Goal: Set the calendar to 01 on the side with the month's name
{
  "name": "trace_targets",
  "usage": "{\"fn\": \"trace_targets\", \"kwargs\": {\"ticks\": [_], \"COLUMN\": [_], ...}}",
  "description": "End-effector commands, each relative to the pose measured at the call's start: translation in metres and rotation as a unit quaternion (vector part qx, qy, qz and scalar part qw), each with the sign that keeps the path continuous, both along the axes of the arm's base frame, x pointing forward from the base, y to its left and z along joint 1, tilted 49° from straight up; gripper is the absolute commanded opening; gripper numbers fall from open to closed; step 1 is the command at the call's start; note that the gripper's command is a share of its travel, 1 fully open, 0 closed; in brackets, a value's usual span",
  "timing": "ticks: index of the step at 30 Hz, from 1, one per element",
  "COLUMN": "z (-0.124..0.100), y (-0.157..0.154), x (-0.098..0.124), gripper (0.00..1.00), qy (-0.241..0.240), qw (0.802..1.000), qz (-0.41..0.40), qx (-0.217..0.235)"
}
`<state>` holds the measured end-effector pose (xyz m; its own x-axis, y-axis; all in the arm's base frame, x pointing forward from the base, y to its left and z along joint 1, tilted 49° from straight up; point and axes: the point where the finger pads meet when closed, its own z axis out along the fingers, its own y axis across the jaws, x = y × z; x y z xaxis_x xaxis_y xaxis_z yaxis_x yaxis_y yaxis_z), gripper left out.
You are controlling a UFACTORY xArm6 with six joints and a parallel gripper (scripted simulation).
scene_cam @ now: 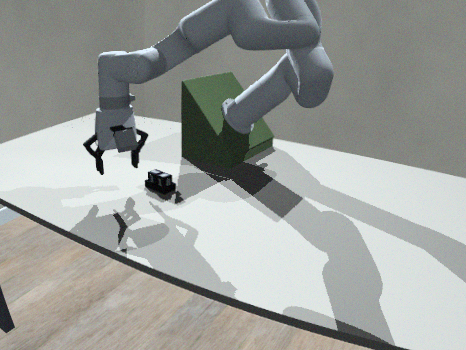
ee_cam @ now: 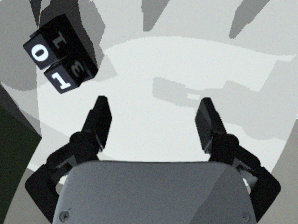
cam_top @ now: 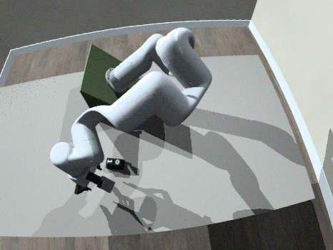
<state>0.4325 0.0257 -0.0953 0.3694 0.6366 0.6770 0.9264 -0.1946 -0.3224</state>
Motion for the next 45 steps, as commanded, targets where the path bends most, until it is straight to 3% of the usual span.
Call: {"fn": "trace_targets", "kwargs": {"ticks": [1, 45], "z": [-0.0016, -0.0091], "y": [-0.0025, 0.0059], "x": [0.0035, 0.0027], "gripper": [1.0, 1.0], "qy": [-0.001, -0.001], "qw": [1.0, 1.0], "qz": [0.0, 0.0], "qx": [0.0, 0.0]}}
